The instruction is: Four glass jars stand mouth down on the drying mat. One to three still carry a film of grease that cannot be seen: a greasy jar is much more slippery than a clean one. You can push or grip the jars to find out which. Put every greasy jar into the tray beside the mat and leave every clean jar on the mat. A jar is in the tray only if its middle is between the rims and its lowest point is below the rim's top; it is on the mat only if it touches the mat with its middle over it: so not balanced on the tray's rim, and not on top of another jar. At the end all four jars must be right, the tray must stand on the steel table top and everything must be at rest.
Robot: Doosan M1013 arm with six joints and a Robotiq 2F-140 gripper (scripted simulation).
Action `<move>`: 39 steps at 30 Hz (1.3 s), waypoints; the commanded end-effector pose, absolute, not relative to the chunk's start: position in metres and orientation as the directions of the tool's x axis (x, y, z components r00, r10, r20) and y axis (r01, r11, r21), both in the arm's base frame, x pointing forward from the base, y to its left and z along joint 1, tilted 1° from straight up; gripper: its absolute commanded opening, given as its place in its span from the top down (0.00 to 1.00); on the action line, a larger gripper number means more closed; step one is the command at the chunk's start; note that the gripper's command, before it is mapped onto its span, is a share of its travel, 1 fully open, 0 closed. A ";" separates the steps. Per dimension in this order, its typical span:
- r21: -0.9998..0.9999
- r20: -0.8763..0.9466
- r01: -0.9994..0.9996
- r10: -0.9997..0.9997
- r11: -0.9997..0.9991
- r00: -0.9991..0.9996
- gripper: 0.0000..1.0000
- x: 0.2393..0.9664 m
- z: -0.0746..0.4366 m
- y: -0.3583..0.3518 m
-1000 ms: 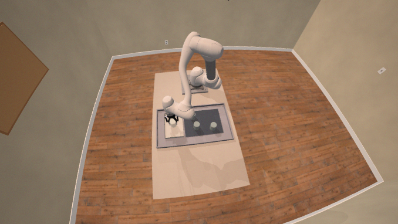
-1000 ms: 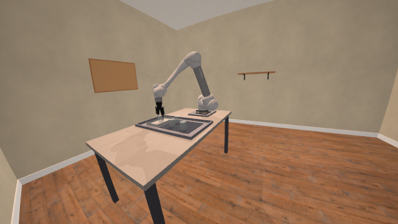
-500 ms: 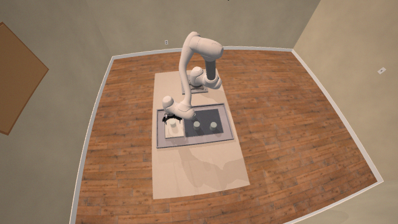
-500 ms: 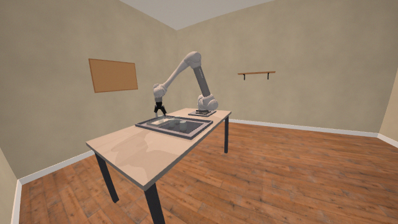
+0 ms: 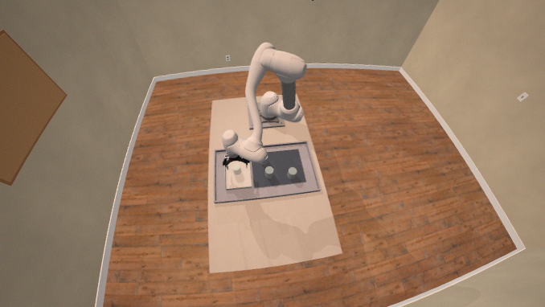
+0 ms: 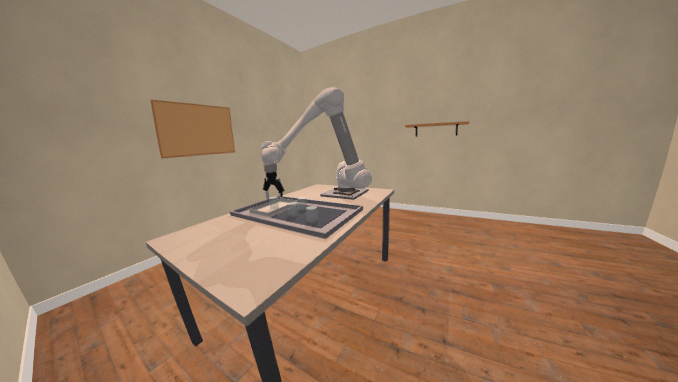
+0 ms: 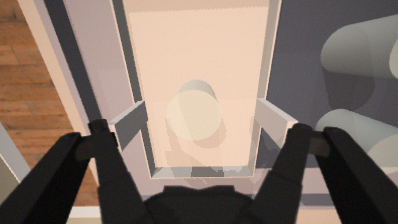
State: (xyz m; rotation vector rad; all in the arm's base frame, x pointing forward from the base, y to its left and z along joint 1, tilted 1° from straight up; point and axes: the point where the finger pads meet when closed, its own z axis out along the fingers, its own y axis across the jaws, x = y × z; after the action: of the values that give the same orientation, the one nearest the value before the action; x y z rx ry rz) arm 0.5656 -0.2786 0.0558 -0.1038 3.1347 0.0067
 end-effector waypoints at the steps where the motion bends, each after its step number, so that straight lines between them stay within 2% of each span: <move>1: 0.004 -0.009 -0.070 -0.070 0.998 -0.998 0.00 0.566 0.073 -0.281; 24: 0.004 -0.009 -0.070 -0.070 0.998 -0.998 0.00 0.566 0.155 -0.281; 39: 0.004 -0.009 -0.070 -0.070 0.998 -0.998 0.00 0.566 0.155 -0.281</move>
State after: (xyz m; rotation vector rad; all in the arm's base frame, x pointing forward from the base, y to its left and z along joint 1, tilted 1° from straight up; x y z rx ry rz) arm 0.5632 -0.2769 0.1492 -0.1058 3.1380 0.0116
